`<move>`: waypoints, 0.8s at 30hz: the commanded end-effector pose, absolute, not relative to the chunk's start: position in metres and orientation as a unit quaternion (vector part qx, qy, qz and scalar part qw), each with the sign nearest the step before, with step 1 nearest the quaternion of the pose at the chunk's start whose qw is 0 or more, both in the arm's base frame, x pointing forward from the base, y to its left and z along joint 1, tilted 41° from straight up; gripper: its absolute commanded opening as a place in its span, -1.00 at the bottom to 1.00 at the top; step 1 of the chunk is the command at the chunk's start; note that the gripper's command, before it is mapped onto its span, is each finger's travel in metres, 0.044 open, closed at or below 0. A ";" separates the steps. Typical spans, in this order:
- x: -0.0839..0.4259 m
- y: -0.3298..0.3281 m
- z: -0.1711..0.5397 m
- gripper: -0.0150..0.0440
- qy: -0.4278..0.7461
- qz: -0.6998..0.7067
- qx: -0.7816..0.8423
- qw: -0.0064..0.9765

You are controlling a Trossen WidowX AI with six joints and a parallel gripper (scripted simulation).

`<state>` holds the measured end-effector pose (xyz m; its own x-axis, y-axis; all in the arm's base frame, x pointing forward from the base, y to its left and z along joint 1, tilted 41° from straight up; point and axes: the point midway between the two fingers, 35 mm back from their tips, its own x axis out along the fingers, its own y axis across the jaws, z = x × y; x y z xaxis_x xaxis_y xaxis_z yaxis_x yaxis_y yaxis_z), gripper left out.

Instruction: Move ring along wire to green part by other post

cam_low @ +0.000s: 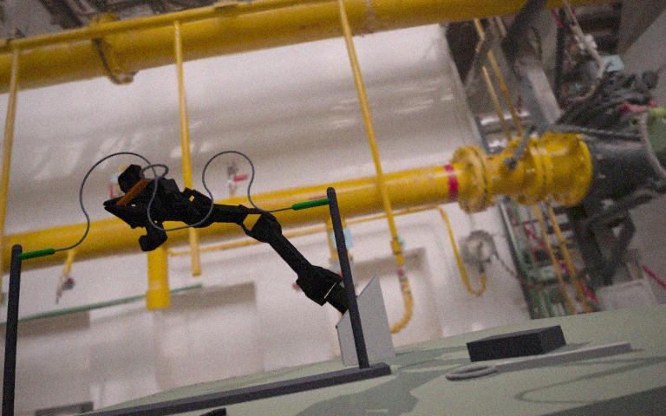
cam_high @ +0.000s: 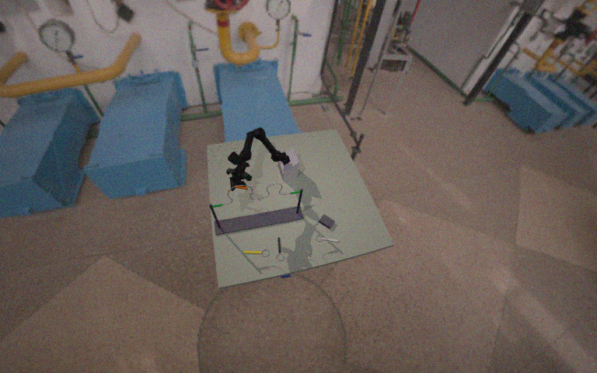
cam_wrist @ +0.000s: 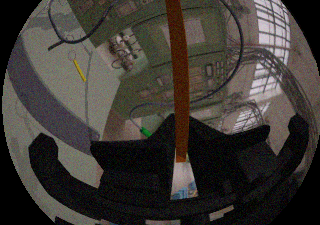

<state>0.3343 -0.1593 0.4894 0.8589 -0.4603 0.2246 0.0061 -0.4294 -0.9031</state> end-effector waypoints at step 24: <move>0.334 -0.152 0.498 -1.00 0.111 -0.246 -0.894 0.357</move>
